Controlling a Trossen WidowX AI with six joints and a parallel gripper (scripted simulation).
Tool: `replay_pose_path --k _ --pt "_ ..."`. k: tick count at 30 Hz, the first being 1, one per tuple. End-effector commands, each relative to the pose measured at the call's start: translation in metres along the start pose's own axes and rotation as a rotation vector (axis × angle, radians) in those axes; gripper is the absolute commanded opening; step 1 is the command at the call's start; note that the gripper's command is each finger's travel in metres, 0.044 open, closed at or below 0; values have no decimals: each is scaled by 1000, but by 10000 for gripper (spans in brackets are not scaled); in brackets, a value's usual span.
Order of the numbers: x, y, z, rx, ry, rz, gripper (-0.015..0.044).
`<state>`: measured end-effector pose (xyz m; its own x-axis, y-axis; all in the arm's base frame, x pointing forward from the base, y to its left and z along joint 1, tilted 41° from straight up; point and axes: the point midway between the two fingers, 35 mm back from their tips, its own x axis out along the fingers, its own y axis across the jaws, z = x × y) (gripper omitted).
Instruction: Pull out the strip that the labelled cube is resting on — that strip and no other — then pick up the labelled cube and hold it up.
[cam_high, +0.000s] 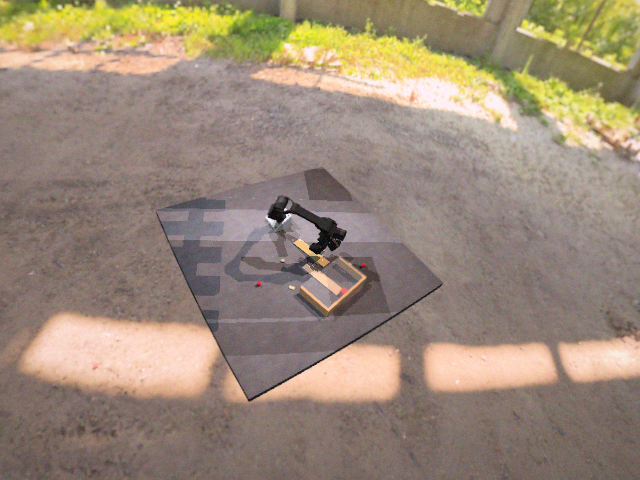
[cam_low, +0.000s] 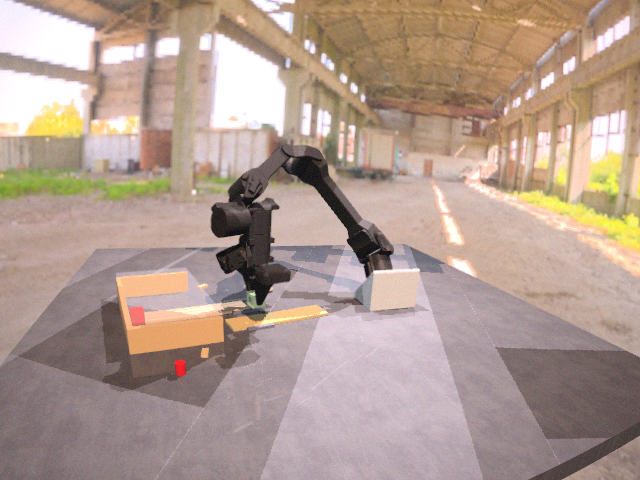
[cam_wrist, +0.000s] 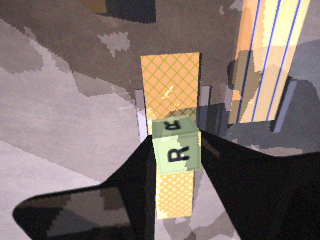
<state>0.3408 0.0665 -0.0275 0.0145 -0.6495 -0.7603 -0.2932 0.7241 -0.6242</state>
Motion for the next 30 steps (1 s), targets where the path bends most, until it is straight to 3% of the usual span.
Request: replay_pose_path --k 1,15,22,30 --pt "-5 1 -11 1 5 1 0" --pt "-6 5 -43 0 7 1 0" --pt "-40 5 -43 -1 7 3 0" --pt "-41 5 -43 -1 7 3 0"
